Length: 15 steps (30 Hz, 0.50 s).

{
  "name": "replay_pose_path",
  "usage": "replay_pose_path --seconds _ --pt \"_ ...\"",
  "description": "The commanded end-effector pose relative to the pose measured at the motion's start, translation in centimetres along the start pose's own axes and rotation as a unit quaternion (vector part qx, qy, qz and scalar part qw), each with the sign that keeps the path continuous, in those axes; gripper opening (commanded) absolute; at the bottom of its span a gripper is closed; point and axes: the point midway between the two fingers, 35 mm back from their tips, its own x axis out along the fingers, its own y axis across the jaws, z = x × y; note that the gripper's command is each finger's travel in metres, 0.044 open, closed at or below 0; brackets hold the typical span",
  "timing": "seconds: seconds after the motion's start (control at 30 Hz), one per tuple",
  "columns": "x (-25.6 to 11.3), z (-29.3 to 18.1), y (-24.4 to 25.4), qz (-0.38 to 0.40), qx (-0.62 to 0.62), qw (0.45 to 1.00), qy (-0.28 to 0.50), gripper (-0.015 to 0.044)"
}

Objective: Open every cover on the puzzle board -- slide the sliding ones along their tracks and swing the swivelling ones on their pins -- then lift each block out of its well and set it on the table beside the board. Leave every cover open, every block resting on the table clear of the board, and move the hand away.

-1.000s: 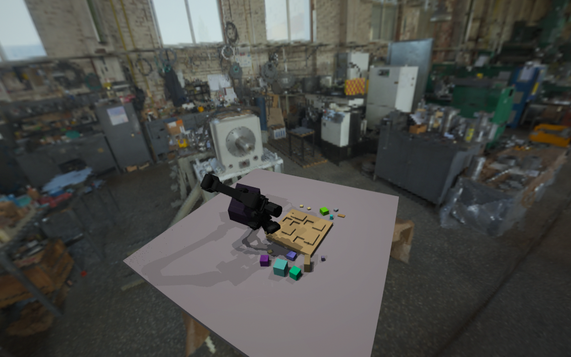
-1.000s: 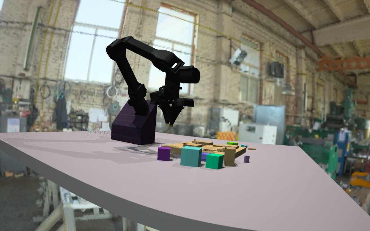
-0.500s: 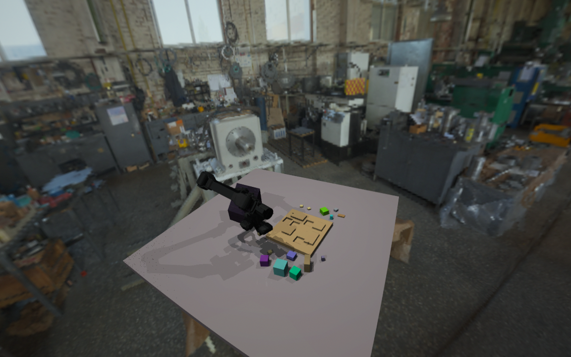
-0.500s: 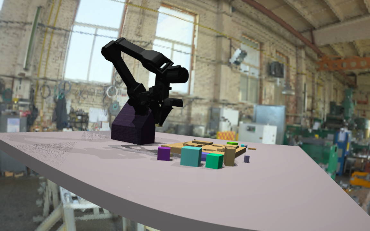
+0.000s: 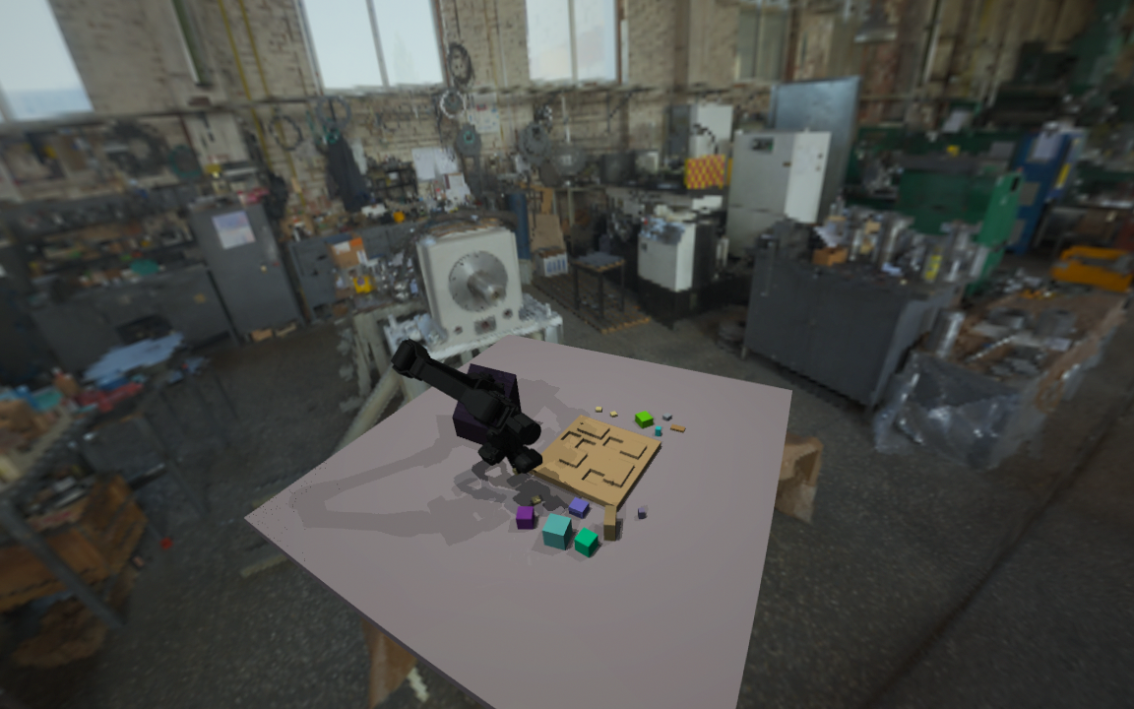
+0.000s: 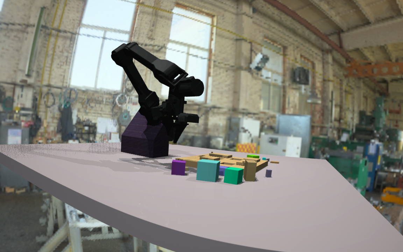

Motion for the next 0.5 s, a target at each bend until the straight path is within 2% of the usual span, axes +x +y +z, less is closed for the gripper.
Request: replay_pose_path --seconds 0.0,0.47 --pt "0.8 -0.3 -0.1 -0.004 -0.006 1.000 0.003 0.0080" --pt "3.1 -0.4 0.0 -0.004 -0.005 1.000 0.003 0.0080"
